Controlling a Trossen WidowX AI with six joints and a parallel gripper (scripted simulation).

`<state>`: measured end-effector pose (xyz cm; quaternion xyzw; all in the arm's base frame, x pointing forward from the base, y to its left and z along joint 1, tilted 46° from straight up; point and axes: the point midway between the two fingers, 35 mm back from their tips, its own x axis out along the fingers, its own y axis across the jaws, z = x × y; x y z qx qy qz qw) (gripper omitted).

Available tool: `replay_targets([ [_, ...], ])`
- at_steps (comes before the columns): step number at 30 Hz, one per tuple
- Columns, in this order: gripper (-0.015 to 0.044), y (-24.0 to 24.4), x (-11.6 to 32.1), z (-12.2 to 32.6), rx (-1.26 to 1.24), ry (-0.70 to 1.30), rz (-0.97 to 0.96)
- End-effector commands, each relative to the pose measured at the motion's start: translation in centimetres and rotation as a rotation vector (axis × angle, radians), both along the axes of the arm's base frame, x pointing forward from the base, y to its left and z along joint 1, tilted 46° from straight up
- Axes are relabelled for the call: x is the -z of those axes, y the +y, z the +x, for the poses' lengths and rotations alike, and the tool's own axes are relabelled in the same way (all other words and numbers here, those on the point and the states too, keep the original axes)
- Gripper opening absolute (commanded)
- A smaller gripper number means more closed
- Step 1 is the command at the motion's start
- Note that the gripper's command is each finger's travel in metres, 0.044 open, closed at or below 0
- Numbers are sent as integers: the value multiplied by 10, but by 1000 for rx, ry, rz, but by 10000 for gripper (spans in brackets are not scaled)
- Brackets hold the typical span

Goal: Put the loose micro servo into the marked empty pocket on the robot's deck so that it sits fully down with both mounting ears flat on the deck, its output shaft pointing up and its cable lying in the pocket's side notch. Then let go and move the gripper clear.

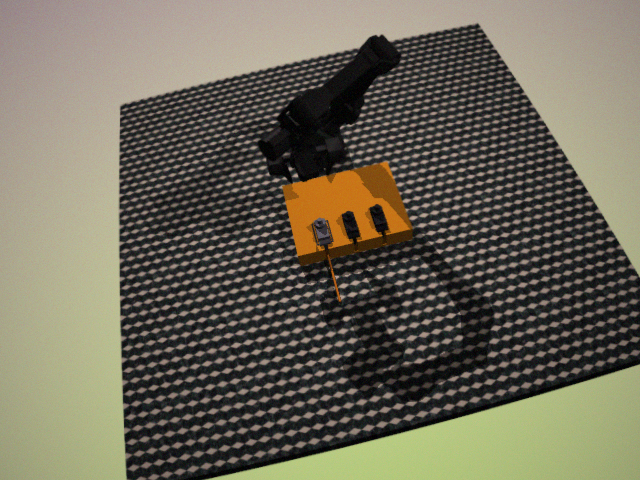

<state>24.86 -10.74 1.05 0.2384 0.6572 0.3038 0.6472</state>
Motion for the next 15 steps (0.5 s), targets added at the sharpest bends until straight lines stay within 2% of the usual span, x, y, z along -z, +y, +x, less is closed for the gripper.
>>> replay_targets([
  [1, 440, -11, -11, 0, -2, -2, -6],
  [5, 440, -32, -32, 1, 11, -3, -7],
  [15, 440, -34, -34, 1, 12, -3, -7],
])
